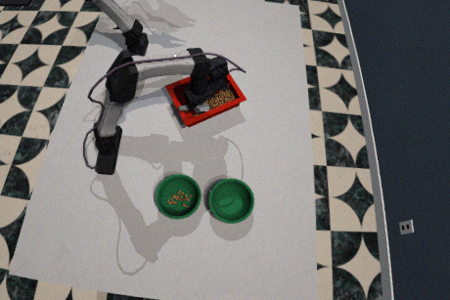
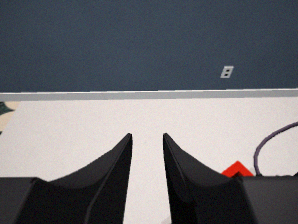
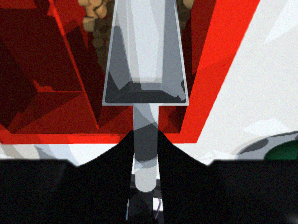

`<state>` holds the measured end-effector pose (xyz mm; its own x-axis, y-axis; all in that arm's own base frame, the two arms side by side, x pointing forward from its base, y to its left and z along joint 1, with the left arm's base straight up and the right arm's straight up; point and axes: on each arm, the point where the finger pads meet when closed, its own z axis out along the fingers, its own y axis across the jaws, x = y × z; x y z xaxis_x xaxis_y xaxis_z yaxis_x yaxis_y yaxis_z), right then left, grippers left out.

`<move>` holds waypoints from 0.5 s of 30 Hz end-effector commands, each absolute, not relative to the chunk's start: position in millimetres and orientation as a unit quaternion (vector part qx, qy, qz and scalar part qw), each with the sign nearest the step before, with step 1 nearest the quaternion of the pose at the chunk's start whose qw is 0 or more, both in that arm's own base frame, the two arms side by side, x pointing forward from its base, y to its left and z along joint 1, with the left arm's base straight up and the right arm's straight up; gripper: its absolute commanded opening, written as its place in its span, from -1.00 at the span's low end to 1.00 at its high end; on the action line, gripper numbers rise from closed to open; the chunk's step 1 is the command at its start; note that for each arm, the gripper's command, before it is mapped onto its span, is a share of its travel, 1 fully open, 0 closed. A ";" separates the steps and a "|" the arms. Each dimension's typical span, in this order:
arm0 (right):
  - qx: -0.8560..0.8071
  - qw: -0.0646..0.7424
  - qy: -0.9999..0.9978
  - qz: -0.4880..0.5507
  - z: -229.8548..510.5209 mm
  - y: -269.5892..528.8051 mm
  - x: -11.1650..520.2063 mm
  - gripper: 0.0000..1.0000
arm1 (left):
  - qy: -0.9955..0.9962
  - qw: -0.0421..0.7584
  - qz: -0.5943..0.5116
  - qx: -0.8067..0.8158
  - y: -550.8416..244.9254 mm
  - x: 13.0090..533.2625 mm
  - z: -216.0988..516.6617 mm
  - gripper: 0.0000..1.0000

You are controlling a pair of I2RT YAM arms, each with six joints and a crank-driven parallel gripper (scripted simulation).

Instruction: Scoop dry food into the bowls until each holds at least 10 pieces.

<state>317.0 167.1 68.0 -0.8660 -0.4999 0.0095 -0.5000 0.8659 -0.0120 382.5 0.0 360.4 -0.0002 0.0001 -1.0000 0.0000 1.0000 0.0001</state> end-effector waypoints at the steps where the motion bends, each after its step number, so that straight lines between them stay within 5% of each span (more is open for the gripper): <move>1: 0.258 -0.047 -0.965 -0.003 94.9 175.9 328.6 -1.00 | 0.696 0.718 0.000 0.000 0.0 380.4 373.1 -0.45; 15: 0.258 -0.048 -0.965 -0.004 95.2 176.0 328.8 -1.00 | 0.724 0.687 -0.062 0.001 -13.1 399.5 326.0 -0.45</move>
